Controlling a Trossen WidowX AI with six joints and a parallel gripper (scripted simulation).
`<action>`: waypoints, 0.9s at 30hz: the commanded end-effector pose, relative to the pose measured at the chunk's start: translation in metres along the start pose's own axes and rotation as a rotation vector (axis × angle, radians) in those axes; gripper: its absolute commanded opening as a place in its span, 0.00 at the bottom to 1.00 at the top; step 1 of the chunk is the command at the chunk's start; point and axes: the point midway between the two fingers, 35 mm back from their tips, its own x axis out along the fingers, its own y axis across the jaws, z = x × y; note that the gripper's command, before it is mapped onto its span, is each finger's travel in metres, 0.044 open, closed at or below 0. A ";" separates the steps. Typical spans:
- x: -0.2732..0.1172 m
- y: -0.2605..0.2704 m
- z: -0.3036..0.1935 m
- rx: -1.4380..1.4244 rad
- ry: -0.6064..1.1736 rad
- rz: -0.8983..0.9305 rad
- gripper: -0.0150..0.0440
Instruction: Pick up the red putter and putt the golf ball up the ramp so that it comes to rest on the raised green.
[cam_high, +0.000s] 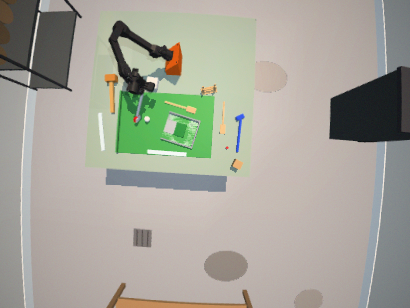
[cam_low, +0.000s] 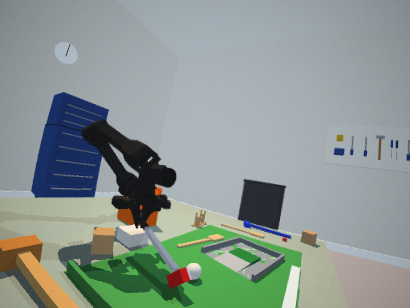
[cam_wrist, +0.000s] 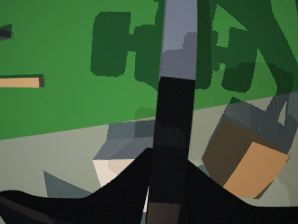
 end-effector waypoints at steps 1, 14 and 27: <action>0.001 0.050 0.001 -0.022 0.003 0.011 0.25; -0.013 0.110 -0.008 -0.019 -0.004 0.000 0.25; -0.051 0.109 -0.009 -0.021 -0.001 -0.001 0.25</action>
